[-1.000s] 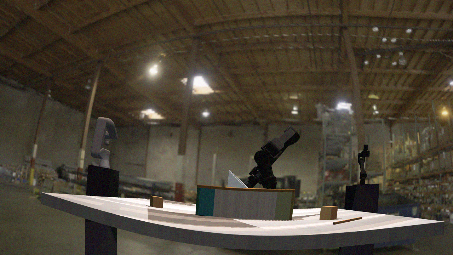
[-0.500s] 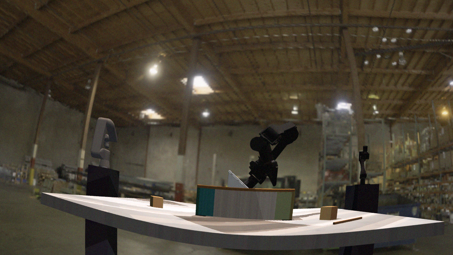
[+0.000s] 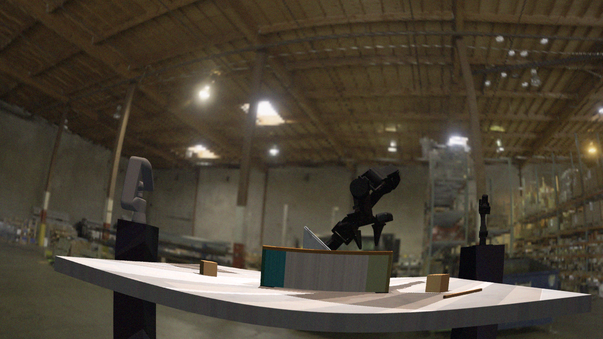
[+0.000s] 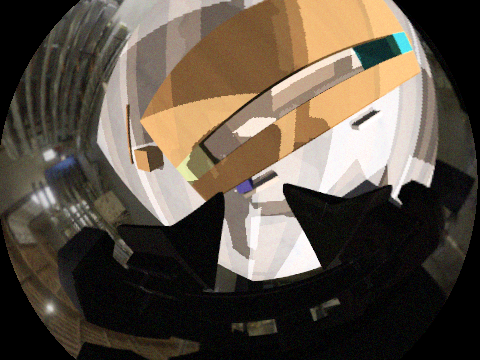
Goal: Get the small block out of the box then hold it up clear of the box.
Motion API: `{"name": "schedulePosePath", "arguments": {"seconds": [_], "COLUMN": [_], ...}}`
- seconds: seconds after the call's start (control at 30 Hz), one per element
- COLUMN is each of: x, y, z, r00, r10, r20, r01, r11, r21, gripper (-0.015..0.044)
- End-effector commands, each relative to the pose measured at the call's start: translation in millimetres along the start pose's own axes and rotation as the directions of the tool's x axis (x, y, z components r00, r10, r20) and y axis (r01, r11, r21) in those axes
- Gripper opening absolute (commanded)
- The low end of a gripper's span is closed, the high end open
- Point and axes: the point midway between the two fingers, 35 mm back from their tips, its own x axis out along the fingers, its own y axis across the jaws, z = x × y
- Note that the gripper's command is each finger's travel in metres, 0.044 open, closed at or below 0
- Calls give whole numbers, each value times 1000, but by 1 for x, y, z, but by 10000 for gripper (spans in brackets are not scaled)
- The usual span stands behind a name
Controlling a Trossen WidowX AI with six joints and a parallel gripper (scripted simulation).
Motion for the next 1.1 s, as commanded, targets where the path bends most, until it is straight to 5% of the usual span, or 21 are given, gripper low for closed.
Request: {"name": "schedulePosePath", "arguments": {"seconds": [0.0,0.23,0.37,0.57,0.8,1.07], "x": [0,1,1,0,-2,-4], "y": [8,16,20,26,32,39], "z": [-13,-26,-33,-41,-49,-58], "r00": [995,982,971,956,937,914], "r10": [-46,-62,-58,-44,-16,26], "r20": [90,178,230,289,348,404], "r01": [93,181,187,141,12,-188], "r11": [767,39,-408,-798,-997,-858], "r21": [-635,-983,-894,-587,-77,479], "gripper": [285,285,285,285,285,285]}}
